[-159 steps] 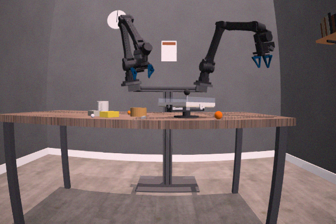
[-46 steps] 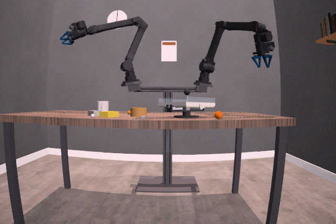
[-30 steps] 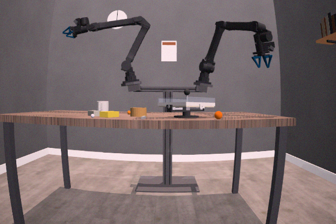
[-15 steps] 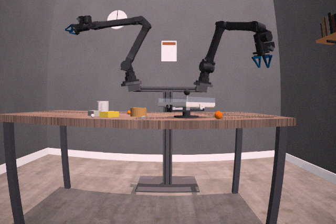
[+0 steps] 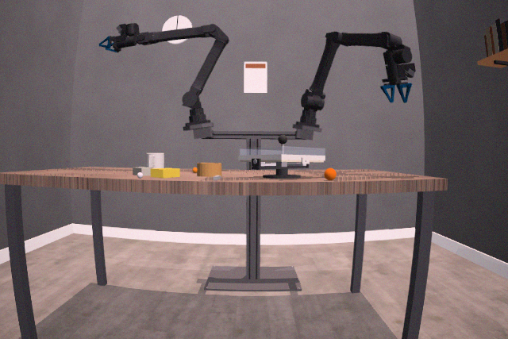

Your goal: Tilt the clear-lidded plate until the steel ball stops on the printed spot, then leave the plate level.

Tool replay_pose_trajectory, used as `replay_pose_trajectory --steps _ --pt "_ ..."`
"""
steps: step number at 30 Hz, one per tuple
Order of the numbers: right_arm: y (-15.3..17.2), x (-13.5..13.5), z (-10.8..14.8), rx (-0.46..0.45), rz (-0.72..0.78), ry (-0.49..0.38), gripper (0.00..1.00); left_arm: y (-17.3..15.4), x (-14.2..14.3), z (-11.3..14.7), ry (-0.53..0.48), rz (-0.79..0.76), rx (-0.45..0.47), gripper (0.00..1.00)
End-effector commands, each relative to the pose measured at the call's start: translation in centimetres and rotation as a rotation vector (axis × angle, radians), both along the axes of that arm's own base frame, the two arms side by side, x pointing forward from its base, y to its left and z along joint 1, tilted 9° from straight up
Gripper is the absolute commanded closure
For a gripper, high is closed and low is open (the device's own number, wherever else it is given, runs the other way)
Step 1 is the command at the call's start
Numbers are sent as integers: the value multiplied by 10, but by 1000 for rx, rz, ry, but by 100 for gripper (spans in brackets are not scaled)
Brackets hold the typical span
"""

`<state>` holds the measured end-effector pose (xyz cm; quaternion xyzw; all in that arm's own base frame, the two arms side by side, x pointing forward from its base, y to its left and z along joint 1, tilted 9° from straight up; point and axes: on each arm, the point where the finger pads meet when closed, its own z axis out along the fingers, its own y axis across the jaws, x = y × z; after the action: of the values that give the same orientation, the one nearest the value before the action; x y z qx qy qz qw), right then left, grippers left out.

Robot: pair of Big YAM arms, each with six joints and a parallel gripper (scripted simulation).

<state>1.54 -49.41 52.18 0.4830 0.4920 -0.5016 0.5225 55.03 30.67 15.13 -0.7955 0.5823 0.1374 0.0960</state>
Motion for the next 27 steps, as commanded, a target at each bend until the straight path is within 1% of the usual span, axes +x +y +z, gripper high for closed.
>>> replay_pose_trajectory --steps 1,3,5,7,9,11,12,13,15,17,19,22,24,26,27 --pt "6 -4 48 -91 -7 9 0 -4 6 13 -29 -5 12 0" --pt "6 -4 48 -91 -7 9 0 -15 8 18 -49 -8 15 0" --pt "6 -4 48 -91 -7 9 0 -31 11 12 -55 -19 10 0" --pt "6 -4 48 -91 -7 9 0 -58 14 4 -65 -37 2 0" --pt "6 -4 48 -91 -7 9 0 -97 16 -9 -77 -62 -10 0" --pt "6 -4 48 -91 -7 9 0 -97 16 -9 -77 -62 -10 0" --pt "6 -4 48 -91 -7 9 0 -120 15 -44 -39 -76 -30 0" --pt "6 -4 48 -91 -7 9 0 -145 14 -25 -92 -93 -26 0" --pt "6 -4 48 -91 -7 9 0 -199 4 -44 -107 -129 -45 0" --pt "6 -4 48 -91 -7 9 0 -250 -13 -63 -119 -168 -69 0" --pt "6 -4 48 -91 -7 9 0 -299 -37 -82 -130 -207 -93 0" --pt "6 -4 48 -91 -7 9 0 -372 -89 -113 -138 -262 -130 0" --pt "6 -4 48 -91 -7 9 0 -402 -123 -129 -140 -293 -148 0" --pt "6 -4 48 -91 -7 9 0 -424 -154 -142 -141 -319 -165 0" --pt "6 -4 48 -91 -7 9 0 -424 -154 -142 -141 -319 -165 0"
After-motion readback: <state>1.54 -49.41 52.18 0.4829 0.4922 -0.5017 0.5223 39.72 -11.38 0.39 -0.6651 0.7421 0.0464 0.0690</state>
